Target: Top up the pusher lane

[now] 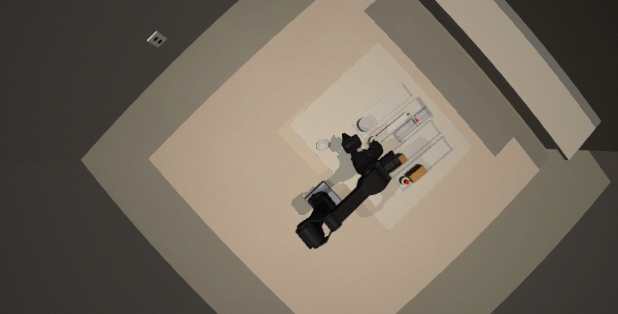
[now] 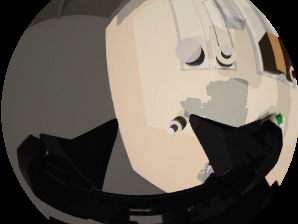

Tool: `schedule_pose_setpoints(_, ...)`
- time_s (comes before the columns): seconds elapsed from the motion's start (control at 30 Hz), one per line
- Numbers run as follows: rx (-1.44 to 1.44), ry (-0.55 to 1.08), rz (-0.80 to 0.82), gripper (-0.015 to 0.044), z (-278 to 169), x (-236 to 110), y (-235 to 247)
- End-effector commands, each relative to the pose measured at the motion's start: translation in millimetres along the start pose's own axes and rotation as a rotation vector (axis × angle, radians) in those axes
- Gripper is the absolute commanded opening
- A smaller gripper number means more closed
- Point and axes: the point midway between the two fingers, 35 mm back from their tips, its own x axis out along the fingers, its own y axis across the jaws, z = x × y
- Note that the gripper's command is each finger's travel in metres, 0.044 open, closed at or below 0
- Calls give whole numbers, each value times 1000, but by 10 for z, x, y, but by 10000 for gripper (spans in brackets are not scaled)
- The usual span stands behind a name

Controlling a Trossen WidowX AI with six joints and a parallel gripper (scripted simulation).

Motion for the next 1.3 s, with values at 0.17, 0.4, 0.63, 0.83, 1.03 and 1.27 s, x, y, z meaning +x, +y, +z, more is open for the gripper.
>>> schedule_pose_setpoints(0.17,-8,180,-407,440,-487,537,1)
schedule_pose_setpoints(0.4,-123,145,-717,440,-830,765,1)
schedule_pose_setpoints(0.63,-158,118,-771,440,-884,795,10)
schedule_pose_setpoints(0.83,-158,118,-771,440,-893,1014,-210)
schedule_pose_setpoints(1.03,-158,118,-771,440,-891,1042,-250)
schedule_pose_setpoints(1.27,-158,118,-771,440,-897,1122,-330)
